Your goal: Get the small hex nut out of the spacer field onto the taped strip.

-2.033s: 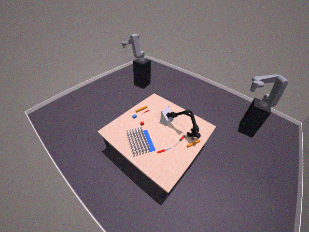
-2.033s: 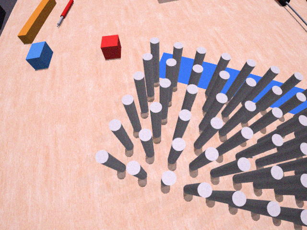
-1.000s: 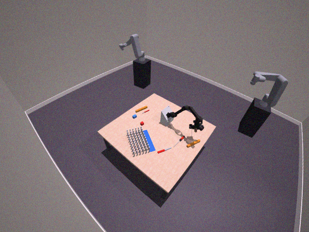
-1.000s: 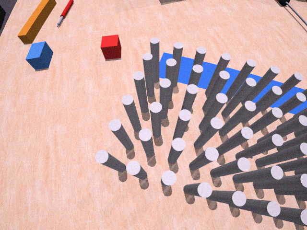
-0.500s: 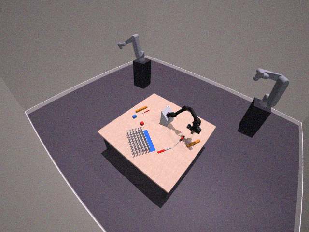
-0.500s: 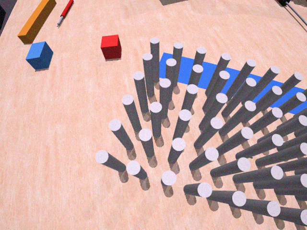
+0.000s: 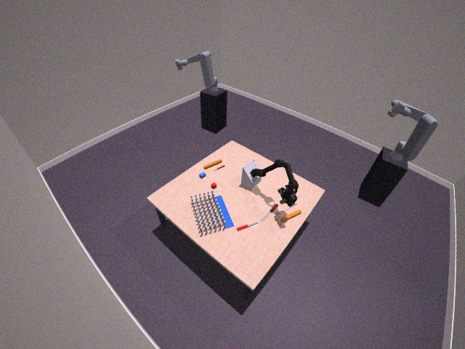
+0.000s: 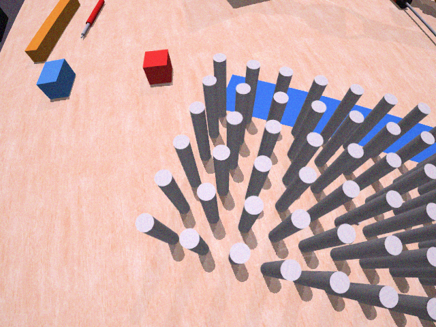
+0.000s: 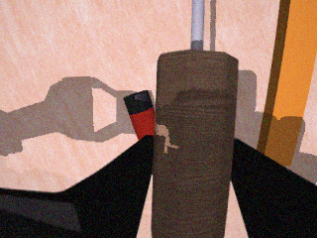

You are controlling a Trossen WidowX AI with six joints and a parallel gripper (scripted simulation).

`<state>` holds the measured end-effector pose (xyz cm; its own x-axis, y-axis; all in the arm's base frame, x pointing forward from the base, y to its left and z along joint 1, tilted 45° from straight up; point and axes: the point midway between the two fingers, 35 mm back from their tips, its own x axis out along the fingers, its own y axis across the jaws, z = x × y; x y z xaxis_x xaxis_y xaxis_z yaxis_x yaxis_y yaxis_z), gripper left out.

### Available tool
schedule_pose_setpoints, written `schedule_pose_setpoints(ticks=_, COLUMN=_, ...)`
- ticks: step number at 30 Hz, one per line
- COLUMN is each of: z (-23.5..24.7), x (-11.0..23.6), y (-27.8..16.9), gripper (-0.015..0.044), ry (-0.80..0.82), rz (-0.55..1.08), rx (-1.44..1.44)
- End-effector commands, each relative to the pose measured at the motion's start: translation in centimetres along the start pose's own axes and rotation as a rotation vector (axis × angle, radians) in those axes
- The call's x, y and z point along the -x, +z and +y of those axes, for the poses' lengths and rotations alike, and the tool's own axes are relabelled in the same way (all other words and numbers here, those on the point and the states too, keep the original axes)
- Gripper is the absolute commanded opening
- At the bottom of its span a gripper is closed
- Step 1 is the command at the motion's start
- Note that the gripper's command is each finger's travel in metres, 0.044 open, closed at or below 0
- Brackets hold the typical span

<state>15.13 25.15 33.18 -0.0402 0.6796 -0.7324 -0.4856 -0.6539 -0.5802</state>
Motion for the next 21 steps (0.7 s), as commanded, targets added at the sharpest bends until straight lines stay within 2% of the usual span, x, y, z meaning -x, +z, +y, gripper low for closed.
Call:
schedule_pose_setpoints(ticks=1, z=0.1, x=-0.1, y=-1.5, gripper=0.0000, ry=-0.005, rz=0.028, rx=-0.116)
schedule_pose_setpoints(ticks=21, z=1.5, x=0.0, y=-9.0, gripper=0.0000, ry=-0.067, rz=0.138, rx=-0.787)
